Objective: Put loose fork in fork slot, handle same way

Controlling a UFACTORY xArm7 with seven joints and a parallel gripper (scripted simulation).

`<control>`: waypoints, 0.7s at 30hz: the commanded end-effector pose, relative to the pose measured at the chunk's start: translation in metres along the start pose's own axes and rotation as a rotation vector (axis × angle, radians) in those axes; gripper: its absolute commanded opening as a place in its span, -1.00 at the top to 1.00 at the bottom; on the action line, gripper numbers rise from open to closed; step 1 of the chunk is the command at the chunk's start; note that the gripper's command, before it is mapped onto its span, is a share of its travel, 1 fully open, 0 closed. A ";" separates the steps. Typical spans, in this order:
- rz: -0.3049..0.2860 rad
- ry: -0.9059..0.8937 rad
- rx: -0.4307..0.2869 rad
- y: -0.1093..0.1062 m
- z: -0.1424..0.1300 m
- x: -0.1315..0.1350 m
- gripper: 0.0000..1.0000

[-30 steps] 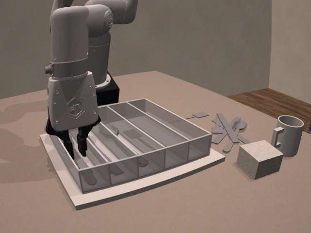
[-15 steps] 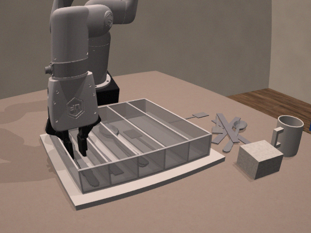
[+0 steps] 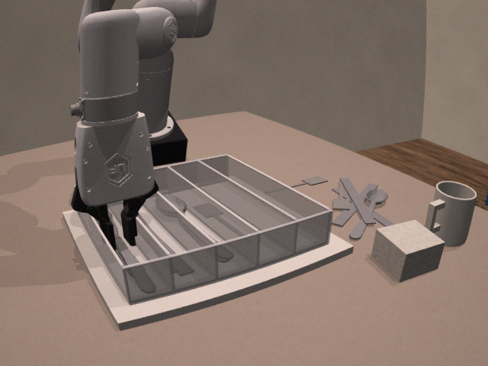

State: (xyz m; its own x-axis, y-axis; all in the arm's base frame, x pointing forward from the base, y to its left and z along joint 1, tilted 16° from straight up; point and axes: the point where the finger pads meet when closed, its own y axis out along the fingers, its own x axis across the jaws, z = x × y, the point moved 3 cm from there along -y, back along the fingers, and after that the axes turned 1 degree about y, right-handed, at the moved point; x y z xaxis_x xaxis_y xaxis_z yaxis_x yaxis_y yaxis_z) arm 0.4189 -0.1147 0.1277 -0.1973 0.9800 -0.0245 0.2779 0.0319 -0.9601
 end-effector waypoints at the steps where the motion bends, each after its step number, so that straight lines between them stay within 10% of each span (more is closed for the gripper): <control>1: 0.002 0.000 -0.003 -0.001 -0.001 -0.001 0.52; 21: 0.002 0.000 -0.003 -0.039 -0.001 -0.001 0.52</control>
State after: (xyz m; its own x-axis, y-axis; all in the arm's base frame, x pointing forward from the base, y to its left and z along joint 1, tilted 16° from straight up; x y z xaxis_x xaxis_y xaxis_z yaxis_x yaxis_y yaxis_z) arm 0.4130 -0.1156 0.1481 -0.1976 0.9800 -0.0240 0.2783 0.0326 -0.9599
